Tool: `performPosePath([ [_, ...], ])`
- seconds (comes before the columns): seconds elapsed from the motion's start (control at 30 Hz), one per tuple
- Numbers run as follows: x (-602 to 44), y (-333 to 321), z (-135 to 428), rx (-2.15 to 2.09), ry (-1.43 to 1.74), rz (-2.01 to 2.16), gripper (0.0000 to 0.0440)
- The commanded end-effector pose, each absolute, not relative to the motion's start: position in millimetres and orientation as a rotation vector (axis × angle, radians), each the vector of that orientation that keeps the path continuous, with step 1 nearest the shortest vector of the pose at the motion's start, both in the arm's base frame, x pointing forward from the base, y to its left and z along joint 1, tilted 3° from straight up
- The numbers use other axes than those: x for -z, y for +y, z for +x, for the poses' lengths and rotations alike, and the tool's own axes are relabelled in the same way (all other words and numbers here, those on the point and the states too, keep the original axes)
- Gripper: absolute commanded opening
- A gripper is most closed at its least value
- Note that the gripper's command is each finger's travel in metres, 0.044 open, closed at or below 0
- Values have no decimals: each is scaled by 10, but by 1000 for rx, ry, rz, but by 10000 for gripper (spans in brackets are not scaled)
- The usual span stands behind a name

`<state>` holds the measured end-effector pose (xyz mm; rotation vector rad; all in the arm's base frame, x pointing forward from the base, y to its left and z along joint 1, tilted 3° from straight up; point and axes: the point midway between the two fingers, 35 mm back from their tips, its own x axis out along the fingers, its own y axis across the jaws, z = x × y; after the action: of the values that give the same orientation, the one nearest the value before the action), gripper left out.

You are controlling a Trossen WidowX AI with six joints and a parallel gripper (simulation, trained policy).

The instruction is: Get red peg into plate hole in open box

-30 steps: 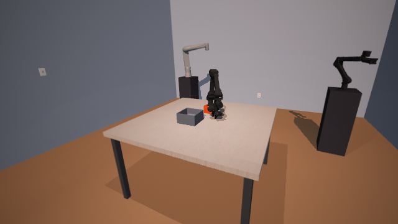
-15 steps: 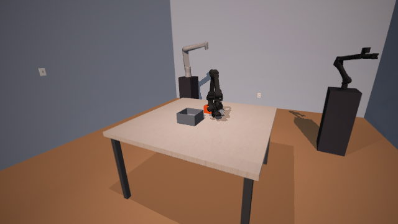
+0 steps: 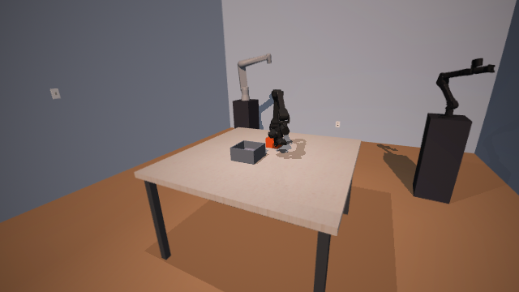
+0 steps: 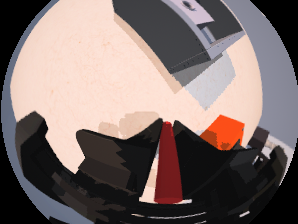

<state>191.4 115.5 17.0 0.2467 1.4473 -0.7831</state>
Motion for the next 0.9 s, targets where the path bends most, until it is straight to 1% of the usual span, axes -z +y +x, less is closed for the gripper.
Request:
performPosePath([
  [0.0,-386,1111,2038,790,1410,259,0],
  [0.37,-741,891,2363,871,1318,352,0],
  [0.87,-841,334,2837,973,1239,477,0],
])
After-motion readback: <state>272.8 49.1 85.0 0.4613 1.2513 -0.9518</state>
